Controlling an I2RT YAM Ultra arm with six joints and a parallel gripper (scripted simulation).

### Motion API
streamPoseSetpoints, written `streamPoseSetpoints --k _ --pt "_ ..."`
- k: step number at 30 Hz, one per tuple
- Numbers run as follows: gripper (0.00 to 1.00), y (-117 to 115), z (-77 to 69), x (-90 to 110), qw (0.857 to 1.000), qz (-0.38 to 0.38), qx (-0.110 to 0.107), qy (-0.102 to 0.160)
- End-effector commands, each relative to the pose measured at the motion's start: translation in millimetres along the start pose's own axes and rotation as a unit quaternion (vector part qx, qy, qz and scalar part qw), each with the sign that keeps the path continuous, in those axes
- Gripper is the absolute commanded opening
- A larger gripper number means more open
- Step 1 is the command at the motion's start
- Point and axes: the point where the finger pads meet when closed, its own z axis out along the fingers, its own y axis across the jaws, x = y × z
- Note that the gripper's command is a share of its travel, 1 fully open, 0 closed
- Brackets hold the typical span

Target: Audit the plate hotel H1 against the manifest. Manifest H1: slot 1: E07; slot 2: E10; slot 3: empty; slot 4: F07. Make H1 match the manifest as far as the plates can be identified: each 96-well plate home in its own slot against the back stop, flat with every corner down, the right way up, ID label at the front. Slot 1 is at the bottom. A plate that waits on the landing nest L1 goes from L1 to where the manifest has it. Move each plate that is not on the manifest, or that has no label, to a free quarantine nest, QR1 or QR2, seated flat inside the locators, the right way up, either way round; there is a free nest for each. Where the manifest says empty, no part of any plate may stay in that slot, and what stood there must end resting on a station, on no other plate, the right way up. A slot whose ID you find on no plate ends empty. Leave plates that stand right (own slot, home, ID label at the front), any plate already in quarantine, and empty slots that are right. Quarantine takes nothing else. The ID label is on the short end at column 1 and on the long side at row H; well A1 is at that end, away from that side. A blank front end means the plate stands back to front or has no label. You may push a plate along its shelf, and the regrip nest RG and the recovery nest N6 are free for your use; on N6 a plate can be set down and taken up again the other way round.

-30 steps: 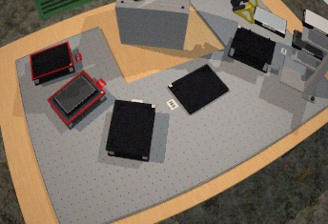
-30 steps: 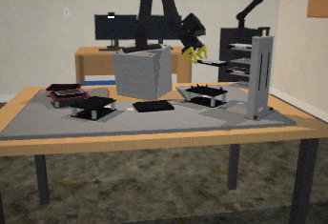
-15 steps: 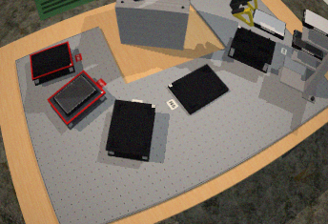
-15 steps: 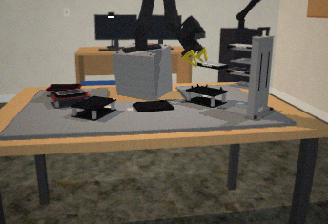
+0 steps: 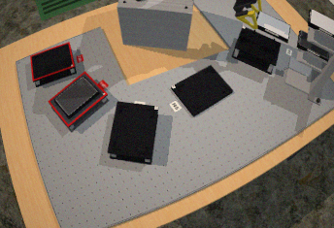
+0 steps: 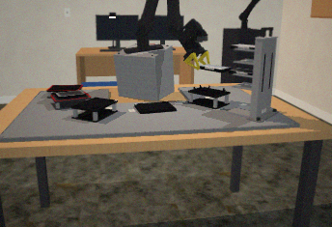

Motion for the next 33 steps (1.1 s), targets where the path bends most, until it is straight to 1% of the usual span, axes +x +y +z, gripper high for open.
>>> streamPoseSetpoints --k 1,9,17,26,29,33 --pt "0.86 0 4.9 -8 1.0 0.006 0.0 -0.018" --pt "0.86 0 9.4 1 1.0 0.003 -0.002 -0.016" --pt "0.86 1 13.8 4 1.0 0.003 -0.003 -0.018" --pt "0.86 2 23.0 3 1.0 0.008 -0.002 -0.026" --pt "0.86 5 23.1 3 1.0 0.005 -0.005 -0.027" --pt "0.86 2 26.7 6 1.0 0.008 -0.002 -0.026"
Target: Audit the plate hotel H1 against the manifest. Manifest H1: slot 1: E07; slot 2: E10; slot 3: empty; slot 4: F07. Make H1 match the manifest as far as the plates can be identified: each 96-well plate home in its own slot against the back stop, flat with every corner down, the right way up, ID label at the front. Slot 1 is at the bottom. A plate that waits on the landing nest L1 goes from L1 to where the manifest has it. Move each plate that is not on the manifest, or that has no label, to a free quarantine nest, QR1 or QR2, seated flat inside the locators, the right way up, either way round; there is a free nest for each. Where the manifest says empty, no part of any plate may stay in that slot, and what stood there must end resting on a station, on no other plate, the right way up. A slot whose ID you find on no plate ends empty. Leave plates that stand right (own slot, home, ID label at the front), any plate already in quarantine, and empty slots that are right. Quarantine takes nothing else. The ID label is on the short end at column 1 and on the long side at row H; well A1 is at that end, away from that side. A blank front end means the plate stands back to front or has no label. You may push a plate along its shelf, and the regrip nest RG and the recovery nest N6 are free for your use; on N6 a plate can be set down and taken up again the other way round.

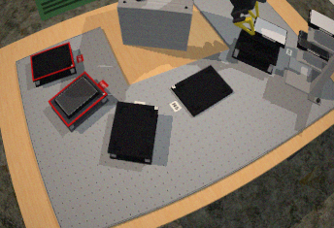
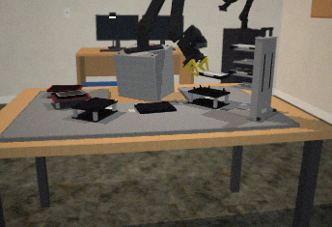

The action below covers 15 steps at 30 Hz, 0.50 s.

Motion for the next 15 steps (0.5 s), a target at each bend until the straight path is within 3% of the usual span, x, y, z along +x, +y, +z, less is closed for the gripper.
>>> streamPoseSetpoints --k 1,9,15 --pt "0.86 1.6 7.4 -15.9 1.0 0.009 -0.002 -0.028" --pt "0.86 3.9 11.3 -11.1 1.0 0.006 -0.004 -0.029" --pt "0.86 4.2 8.8 -19.9 0.999 0.01 -0.005 -0.039"
